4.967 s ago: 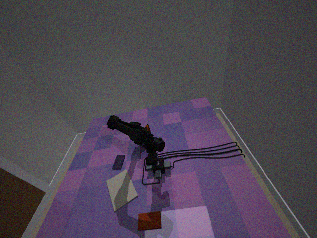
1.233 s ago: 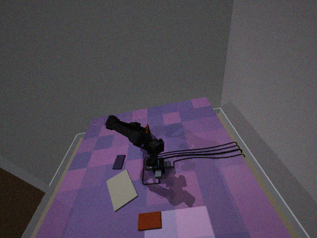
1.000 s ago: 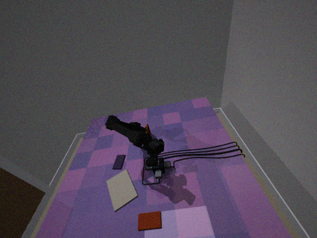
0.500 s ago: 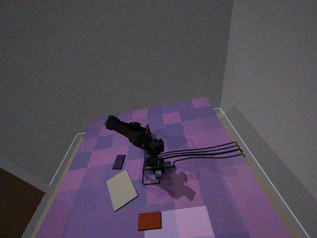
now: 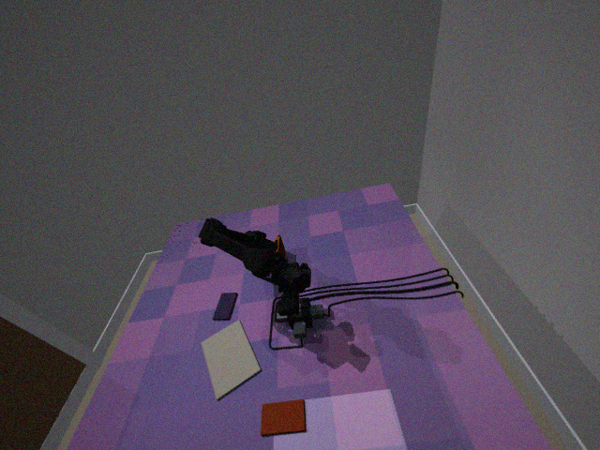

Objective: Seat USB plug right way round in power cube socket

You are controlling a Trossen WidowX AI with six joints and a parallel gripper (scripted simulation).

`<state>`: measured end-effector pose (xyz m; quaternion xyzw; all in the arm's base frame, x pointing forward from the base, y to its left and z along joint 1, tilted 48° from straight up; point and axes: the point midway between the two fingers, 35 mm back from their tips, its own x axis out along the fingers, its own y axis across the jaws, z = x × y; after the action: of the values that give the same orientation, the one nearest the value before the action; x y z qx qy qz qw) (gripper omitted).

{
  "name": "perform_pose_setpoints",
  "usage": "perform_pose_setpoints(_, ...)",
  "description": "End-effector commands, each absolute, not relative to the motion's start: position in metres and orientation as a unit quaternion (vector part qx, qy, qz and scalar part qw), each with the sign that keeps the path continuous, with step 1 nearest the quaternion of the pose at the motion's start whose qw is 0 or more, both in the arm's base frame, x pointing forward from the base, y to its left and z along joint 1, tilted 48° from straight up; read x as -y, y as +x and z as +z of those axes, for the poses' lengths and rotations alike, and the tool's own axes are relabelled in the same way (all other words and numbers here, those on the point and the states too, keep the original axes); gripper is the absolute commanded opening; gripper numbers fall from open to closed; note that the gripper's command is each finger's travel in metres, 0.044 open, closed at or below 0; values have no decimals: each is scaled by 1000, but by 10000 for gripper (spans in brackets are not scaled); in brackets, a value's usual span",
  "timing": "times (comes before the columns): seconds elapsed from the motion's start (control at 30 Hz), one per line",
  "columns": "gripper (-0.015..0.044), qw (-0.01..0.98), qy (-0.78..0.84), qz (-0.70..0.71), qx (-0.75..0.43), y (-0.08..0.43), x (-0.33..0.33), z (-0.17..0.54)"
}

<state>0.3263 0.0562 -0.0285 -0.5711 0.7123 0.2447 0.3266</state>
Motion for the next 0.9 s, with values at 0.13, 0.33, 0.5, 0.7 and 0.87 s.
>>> perform_pose_setpoints(0.13,0,327,-571,247,-712,326,-56,-30)
perform_pose_setpoints(0.33,0,327,-571,247,-712,326,-55,-30)
perform_pose_setpoints(0.5,0,326,-571,247,-712,326,-55,-30)
perform_pose_setpoints(0.7,0,326,-571,247,-712,326,-54,-31)
perform_pose_setpoints(0.87,0,326,-571,247,-712,326,-54,-31)
